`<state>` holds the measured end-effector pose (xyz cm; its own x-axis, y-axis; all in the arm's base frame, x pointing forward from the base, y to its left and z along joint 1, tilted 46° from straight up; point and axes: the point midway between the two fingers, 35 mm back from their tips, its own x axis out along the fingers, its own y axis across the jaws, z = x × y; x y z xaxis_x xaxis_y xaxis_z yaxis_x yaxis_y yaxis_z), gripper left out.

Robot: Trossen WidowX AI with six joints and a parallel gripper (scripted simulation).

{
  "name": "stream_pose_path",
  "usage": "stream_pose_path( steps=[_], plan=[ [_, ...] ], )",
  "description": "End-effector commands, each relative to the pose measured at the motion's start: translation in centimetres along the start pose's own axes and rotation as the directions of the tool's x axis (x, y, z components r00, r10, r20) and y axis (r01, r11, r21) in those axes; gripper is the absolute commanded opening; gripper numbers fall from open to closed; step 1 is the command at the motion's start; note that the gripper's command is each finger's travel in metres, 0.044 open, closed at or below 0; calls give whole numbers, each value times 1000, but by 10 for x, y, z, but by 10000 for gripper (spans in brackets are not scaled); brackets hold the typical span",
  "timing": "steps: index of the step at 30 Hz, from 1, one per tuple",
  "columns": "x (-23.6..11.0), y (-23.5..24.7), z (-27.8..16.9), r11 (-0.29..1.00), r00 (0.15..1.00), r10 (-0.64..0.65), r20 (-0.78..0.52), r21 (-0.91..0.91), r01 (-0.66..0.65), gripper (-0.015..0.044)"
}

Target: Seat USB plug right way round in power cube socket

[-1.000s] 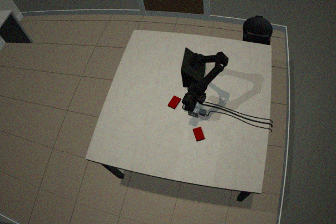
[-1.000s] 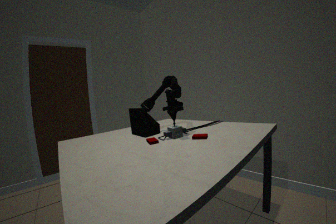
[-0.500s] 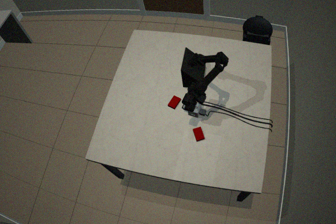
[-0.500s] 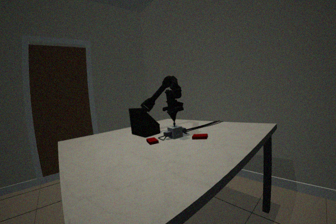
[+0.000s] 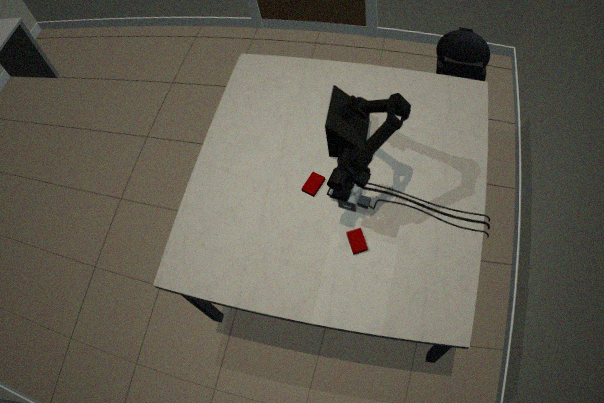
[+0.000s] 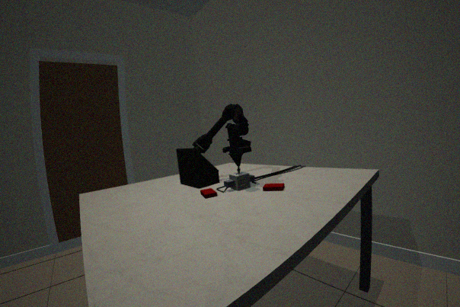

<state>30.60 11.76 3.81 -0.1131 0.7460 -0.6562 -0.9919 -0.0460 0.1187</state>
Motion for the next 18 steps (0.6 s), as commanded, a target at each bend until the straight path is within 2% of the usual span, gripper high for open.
stream_pose_path(
  steps=[1,18],
  plan=[
    [1,1,0,1000,1000,1,7,7,-1,0],
    [3,1,0,1000,1000,1,7,7,-1,0]
  ],
)
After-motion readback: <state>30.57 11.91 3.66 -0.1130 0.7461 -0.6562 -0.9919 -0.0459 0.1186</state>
